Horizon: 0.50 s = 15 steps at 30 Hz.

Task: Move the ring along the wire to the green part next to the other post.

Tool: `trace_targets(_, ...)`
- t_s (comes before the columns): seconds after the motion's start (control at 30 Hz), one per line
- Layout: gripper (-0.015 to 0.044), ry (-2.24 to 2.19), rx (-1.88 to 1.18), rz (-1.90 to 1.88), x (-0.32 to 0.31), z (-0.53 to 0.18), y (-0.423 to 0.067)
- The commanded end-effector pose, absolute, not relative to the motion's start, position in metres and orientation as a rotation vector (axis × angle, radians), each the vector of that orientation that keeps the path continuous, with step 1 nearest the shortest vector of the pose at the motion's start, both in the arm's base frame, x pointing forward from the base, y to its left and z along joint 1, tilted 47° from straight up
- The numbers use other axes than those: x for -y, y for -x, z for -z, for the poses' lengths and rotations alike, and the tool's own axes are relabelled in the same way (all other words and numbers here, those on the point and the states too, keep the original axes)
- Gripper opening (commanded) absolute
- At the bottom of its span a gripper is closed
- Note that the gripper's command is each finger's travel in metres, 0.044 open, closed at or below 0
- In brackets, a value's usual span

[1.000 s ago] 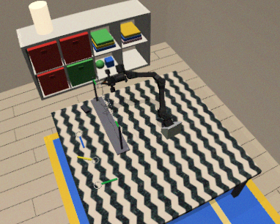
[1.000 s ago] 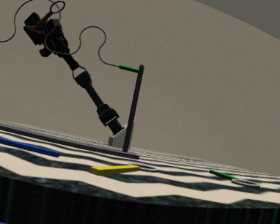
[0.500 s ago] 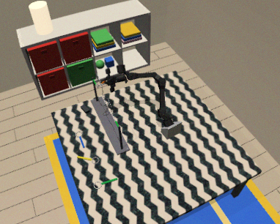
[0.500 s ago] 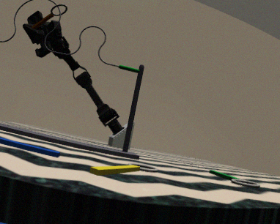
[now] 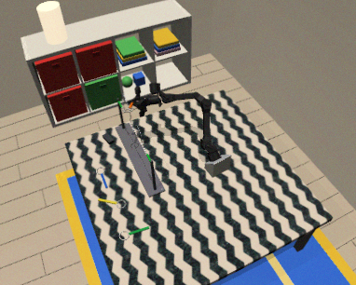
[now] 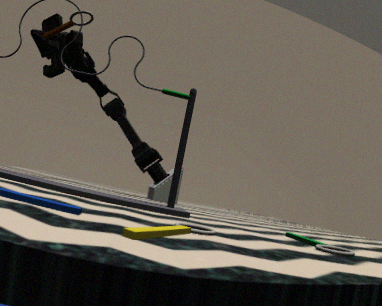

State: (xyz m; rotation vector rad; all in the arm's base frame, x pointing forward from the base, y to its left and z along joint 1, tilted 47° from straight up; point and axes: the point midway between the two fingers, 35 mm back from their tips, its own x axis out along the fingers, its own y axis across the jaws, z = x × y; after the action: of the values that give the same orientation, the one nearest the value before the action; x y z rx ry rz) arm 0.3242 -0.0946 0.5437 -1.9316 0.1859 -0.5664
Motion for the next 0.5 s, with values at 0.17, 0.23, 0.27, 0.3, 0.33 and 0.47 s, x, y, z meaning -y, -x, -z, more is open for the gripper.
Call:
trace_targets(0.17,-0.0150,2.042,-0.158,0.592,0.0912,-0.5489,-0.3225)
trace_targets(0.23,-0.0150,2.066,-0.153,0.598,0.0907,-0.5498,-0.3224)
trace_targets(0.27,-0.0150,2.078,-0.151,0.601,0.0904,-0.5502,-0.3223)
trace_targets(0.3,-0.0150,2.090,-0.149,0.604,0.0901,-0.5506,-0.3223)
trace_targets(0.33,-0.0150,2.103,-0.147,0.607,0.0898,-0.5511,-0.3223)
trace_targets(0.47,-0.0150,2.151,-0.138,0.618,0.0887,-0.5528,-0.3221)
